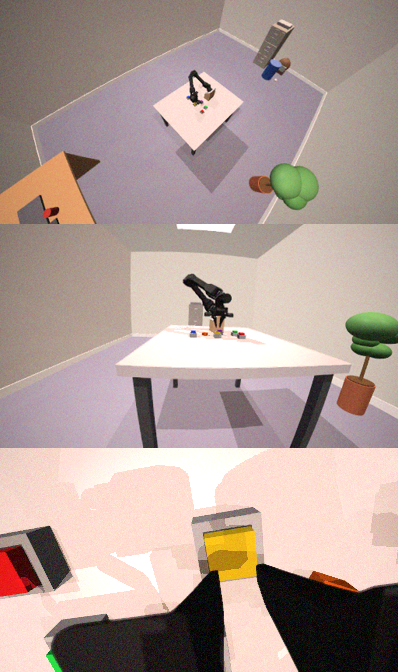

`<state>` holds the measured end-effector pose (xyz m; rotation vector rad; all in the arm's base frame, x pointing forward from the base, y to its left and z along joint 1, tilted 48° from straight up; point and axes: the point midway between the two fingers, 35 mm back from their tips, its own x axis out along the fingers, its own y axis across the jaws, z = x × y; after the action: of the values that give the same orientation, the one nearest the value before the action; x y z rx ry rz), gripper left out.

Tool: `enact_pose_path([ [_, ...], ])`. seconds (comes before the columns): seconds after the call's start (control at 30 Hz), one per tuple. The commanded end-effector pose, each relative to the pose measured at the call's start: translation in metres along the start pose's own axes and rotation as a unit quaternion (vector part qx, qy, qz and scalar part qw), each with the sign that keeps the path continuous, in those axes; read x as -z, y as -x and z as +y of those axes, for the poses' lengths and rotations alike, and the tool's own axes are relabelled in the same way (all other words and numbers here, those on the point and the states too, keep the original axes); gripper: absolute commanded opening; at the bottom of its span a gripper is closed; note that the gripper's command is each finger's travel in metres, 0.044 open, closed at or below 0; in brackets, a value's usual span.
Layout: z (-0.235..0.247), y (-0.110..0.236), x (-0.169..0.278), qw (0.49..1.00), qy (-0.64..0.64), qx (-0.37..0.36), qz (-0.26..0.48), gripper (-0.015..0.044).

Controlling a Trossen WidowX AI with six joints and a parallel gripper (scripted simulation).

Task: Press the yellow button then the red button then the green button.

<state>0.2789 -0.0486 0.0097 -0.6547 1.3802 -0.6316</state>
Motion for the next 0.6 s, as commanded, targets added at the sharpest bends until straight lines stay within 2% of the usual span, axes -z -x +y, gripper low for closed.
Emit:
enact_pose_path([
  [0.0,0.000,-0.002,0.001,1.000,0.005,0.002,0.000,0.0020],
  [0.57,0.000,-0.016,0.001,1.000,0.005,0.002,0.000,0.0020],
])
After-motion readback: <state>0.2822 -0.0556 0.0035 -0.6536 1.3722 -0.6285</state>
